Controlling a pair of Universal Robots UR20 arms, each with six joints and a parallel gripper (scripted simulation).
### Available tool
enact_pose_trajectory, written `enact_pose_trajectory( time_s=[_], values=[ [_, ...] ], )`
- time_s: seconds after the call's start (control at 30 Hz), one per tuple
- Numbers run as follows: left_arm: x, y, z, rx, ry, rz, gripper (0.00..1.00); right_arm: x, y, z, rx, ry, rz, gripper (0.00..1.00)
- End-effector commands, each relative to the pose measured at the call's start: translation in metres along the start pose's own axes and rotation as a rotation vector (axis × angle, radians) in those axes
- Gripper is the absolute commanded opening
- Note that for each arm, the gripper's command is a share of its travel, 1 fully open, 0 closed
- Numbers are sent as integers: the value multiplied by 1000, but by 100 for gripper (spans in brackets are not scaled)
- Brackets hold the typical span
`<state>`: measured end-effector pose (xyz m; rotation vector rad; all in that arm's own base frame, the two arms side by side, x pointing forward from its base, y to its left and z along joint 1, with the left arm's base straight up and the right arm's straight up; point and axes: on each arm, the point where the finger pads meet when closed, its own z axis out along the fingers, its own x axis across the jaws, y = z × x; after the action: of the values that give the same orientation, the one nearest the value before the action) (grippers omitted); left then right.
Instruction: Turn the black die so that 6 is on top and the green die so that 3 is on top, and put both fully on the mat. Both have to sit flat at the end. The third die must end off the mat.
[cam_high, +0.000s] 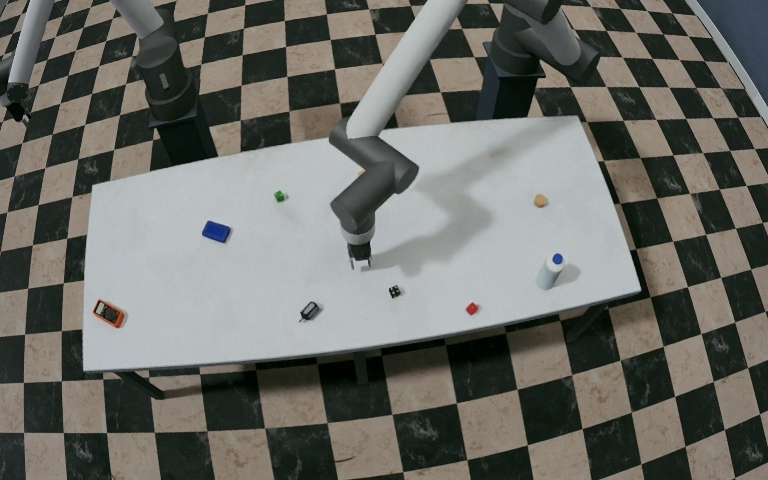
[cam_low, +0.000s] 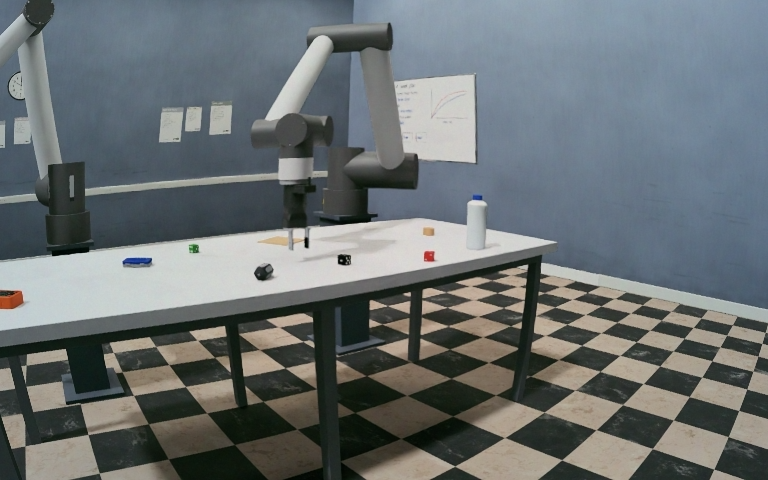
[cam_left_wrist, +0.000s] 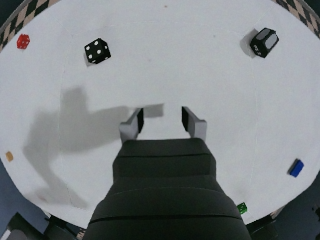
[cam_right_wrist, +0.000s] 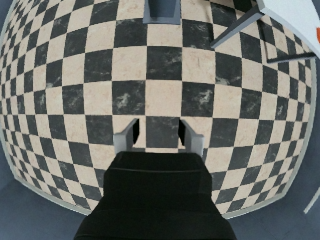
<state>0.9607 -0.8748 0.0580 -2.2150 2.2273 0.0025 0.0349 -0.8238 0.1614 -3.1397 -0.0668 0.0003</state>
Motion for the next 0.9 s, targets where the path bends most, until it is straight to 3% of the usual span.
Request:
enact_pose_trajectory(
  time_s=[0.0, 0.3, 0.87],
  values=[
    [-24, -32, -2, 1, 1, 0, 100, 0, 0, -1, -1, 0, 0, 100],
    [-58, -73, -2, 1, 1, 0, 100, 0, 0, -1, -1, 0, 0, 100],
    [-87, -108, -2, 1, 1, 0, 100, 0, 0, -1, -1, 0, 0, 100]
  ],
)
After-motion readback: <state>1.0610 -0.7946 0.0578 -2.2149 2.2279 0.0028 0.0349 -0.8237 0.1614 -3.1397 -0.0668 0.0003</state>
